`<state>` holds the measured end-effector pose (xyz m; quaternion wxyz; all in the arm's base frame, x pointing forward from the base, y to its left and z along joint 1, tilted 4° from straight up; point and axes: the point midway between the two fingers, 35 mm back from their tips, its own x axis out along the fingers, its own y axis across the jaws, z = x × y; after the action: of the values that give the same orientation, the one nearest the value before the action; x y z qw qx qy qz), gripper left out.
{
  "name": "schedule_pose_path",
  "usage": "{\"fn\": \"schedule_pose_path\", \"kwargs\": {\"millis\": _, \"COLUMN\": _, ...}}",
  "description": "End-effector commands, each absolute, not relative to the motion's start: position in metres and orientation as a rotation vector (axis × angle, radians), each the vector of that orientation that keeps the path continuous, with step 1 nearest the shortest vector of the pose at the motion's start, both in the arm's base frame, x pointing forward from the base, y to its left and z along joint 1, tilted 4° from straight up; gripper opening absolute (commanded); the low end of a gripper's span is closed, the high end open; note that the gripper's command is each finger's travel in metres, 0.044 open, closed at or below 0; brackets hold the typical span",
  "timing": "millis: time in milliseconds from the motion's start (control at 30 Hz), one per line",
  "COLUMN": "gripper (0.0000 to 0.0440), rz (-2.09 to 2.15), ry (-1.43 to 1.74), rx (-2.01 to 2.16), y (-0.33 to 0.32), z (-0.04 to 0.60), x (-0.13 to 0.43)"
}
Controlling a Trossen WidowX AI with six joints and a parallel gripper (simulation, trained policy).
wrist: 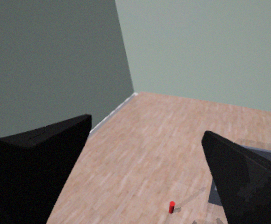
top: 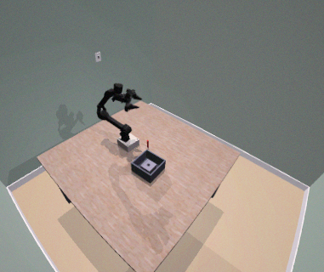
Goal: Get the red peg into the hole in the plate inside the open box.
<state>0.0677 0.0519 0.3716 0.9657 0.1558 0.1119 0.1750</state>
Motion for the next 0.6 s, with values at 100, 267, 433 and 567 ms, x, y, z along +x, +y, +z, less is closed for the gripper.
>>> {"fn": "schedule_pose_path", "kwargs": {"millis": 100, "gripper": 0.044, "rz": 0.287, "ry": 0.313, "rx": 0.328, "y": 0.045, "z": 0.356, "x": 0.084}}
{"fn": "schedule_pose_path", "kwargs": {"millis": 267, "gripper": 0.044, "rz": 0.21, "ry": 0.461, "rx": 0.377, "y": 0.04, "z": 0.331, "x": 0.104}}
{"fn": "schedule_pose_path", "kwargs": {"millis": 433, "gripper": 0.044, "rz": 0.135, "ry": 0.611, "rx": 0.425, "y": 0.037, "z": 0.305, "x": 0.12}}
{"fn": "schedule_pose_path", "kwargs": {"millis": 567, "gripper": 0.044, "rz": 0.074, "ry": 0.731, "rx": 0.458, "y": 0.036, "z": 0.284, "x": 0.13}}
